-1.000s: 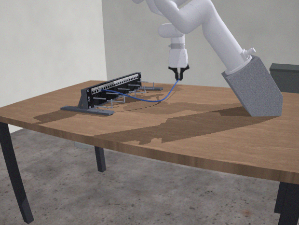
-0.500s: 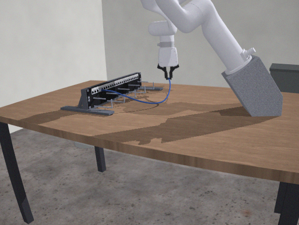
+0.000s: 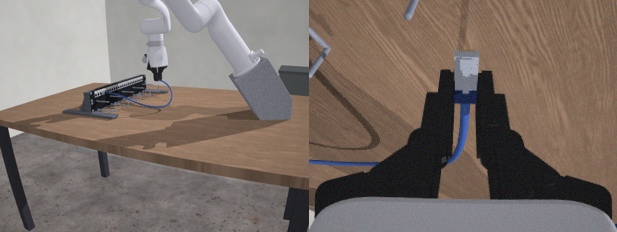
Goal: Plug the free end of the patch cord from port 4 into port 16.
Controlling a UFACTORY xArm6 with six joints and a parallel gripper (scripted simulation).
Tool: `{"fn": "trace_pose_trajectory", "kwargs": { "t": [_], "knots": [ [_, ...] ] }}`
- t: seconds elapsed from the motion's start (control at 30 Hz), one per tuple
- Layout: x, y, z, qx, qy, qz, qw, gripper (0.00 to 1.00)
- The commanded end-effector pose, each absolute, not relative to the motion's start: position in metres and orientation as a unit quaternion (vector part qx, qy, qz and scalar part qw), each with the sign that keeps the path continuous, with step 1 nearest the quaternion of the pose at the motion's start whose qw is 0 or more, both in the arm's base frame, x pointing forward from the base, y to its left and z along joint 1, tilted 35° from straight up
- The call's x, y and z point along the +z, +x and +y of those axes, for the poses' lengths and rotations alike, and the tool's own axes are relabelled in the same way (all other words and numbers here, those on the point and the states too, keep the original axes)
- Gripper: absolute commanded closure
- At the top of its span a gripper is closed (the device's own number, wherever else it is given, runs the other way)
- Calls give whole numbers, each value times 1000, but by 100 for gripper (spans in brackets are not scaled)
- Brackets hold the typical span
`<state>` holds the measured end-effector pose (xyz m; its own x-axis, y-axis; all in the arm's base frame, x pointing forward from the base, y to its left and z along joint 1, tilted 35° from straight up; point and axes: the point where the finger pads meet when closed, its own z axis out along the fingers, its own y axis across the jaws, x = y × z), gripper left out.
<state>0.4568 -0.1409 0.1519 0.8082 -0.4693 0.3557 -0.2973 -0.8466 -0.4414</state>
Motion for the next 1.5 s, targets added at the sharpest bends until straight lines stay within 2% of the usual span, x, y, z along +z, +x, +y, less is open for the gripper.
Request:
{"fn": "trace_pose_trajectory", "kwargs": {
  "t": [0.0, 0.53, 1.47],
  "knots": [
    [169, 466, -126, -246, -944, 140, 168, 100],
    [203, 486, -90, -268, -955, -12, 126, 100],
    [206, 488, -87, -270, -955, -23, 122, 100]
  ]
}}
